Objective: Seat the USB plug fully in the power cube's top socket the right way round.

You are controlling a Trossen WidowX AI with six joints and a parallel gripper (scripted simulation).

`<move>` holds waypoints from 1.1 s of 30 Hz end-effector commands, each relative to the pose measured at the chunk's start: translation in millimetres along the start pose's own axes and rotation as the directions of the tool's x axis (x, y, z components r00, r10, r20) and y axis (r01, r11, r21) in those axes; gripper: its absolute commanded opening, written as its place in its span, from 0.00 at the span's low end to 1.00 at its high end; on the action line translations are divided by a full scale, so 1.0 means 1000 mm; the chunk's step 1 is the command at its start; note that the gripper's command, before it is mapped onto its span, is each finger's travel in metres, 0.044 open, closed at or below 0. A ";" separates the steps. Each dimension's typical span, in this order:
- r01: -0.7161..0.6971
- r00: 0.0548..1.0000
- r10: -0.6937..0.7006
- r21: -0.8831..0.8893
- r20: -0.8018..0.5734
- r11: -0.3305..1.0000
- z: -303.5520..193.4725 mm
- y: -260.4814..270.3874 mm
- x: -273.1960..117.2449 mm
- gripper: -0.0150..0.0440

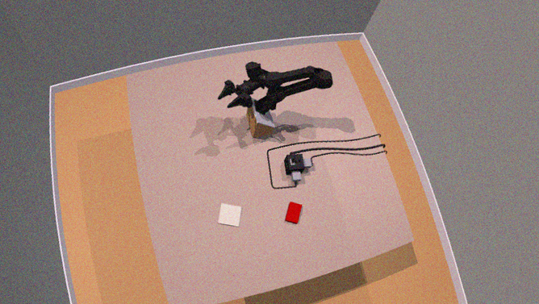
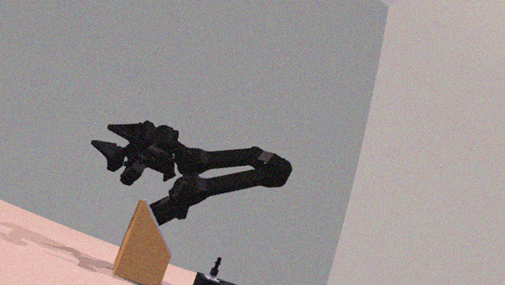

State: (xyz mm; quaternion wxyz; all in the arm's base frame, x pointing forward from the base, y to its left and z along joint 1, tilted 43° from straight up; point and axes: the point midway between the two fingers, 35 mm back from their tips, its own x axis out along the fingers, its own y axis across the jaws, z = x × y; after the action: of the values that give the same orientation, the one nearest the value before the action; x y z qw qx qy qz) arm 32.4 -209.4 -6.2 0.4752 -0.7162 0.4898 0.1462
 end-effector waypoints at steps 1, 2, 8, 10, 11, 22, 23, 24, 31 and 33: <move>0.005 1.000 -0.004 -0.011 0.007 1.000 0.000 -0.001 0.001 0.98; 0.019 0.999 -0.018 -0.045 0.027 0.999 0.000 -0.006 0.003 1.00; 0.240 0.953 -0.135 -0.400 0.272 0.885 0.012 -0.063 0.022 1.00; 0.331 0.920 -0.159 -0.495 0.357 0.803 0.020 -0.083 0.026 1.00; 0.377 0.902 -0.168 -0.536 0.397 0.755 0.024 -0.093 0.028 1.00; 0.789 0.612 -0.116 -0.614 0.782 0.030 0.099 -0.199 0.014 1.00; 0.809 0.580 -0.098 -0.586 0.808 -0.044 0.108 -0.207 0.009 1.00; 0.825 0.548 -0.079 -0.553 0.833 -0.117 0.117 -0.215 0.004 1.00; 0.797 0.338 0.104 -0.225 0.935 -0.561 0.179 -0.256 -0.039 1.00; 0.750 0.275 0.168 -0.101 0.947 -0.654 0.198 -0.265 -0.056 1.00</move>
State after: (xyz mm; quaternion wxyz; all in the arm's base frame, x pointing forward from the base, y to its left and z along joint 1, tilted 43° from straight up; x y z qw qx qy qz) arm 271.3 -38.5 63.0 -0.1104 -0.8173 -0.3878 0.4116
